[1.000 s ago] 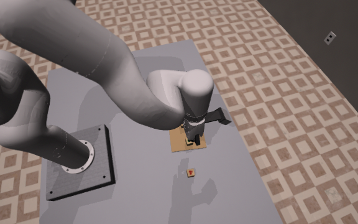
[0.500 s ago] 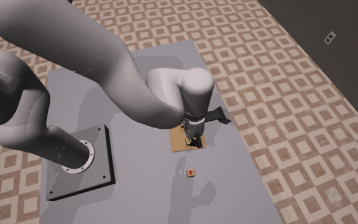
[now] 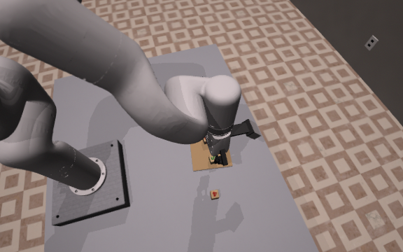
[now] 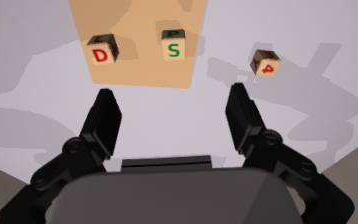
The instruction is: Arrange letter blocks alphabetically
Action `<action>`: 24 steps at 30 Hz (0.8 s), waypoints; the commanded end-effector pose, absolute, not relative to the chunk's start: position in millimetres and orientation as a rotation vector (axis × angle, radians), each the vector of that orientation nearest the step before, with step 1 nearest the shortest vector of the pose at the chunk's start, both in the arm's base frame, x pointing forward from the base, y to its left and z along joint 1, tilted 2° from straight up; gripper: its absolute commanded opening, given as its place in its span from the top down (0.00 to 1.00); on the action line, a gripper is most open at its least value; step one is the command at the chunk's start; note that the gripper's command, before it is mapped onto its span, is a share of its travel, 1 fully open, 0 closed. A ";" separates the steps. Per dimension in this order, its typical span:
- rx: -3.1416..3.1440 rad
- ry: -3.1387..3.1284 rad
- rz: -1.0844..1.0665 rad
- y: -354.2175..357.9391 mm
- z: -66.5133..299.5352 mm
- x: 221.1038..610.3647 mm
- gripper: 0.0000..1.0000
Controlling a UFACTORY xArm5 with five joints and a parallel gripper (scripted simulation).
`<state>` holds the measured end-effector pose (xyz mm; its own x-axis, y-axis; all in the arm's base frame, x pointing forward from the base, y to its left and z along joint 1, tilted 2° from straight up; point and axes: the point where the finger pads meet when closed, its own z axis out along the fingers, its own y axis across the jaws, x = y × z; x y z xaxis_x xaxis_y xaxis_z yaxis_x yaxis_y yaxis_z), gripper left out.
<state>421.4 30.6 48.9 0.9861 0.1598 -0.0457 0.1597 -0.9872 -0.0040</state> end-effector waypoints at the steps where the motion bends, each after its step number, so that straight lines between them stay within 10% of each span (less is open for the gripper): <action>1: -3.136 -0.211 0.065 49.0 49.9 427.9 0.00; 24: -3.145 0.350 0.039 305.9 38.2 411.0 0.00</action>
